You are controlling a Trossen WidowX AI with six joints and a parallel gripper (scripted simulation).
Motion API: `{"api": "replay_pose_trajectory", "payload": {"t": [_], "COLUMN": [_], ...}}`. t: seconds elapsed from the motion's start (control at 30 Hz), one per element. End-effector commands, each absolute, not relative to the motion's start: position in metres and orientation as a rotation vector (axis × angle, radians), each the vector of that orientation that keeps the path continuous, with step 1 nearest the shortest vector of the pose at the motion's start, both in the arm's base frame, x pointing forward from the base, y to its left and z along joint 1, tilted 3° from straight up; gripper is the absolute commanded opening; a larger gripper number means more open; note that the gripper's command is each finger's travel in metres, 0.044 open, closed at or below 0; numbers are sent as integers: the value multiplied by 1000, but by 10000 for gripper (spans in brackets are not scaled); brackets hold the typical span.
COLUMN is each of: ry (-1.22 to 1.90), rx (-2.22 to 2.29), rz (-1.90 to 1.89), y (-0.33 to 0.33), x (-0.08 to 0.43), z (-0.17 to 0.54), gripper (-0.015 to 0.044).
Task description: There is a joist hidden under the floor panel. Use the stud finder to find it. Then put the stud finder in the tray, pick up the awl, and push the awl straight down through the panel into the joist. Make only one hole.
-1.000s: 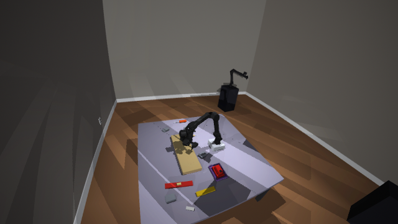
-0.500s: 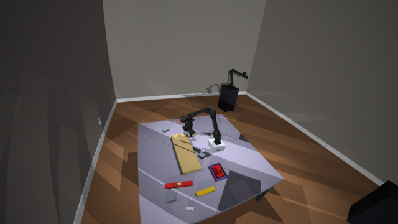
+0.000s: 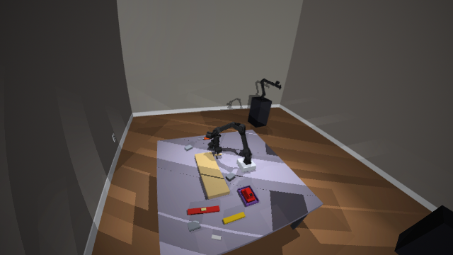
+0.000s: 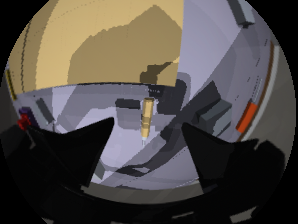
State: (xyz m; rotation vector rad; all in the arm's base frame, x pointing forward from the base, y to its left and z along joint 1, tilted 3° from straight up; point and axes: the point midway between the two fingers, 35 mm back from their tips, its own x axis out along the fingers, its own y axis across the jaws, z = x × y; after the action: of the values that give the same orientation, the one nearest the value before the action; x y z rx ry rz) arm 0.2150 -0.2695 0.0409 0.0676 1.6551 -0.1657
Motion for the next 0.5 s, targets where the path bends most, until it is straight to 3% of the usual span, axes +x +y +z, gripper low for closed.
{"api": "replay_pose_trajectory", "payload": {"t": [0.0, 0.47], "ry": [1658, 1658], "rx": [73, 73], "rz": [-168, -168], "y": [-271, -272], "x": [216, 216], "z": [36, 14], "gripper": [440, 440]}}
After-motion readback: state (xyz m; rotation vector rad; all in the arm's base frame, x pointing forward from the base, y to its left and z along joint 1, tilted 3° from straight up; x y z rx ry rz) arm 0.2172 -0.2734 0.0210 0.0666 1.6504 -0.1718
